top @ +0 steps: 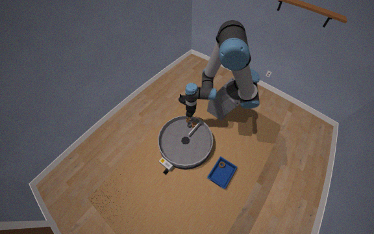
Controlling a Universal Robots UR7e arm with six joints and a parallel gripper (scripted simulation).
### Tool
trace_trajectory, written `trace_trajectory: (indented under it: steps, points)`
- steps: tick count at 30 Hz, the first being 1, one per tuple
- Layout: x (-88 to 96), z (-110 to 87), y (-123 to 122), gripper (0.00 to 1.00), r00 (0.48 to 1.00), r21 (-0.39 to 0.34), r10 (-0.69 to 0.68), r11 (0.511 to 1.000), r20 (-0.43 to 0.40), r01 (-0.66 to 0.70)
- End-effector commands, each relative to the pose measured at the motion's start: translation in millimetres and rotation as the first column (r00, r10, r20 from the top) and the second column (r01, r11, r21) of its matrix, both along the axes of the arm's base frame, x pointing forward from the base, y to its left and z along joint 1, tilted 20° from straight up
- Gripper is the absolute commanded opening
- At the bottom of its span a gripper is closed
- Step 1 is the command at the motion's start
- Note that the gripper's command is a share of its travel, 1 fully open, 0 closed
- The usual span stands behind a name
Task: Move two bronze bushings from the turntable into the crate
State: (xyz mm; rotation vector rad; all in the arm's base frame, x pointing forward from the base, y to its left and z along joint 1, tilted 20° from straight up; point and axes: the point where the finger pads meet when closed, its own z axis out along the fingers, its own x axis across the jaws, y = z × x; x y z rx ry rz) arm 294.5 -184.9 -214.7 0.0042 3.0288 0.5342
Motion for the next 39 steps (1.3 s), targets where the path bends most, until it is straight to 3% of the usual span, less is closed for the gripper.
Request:
trace_trajectory:
  steps: [1,21,26,39]
  points:
    - [-0.5,-0.9,-2,0.45,1.0,-0.001,0.0,1.0,0.001,0.0]
    - [-1.4,-2.5,-5,0.45,1.0,-0.001,0.0,1.0,0.002,0.0]
    - [-0.4,-16.3,0,0.45,1.0,-0.001,0.0,1.0,0.002,0.0]
    - [-0.2,-18.9,1,0.45,1.0,-0.001,0.0,1.0,0.002,0.0]
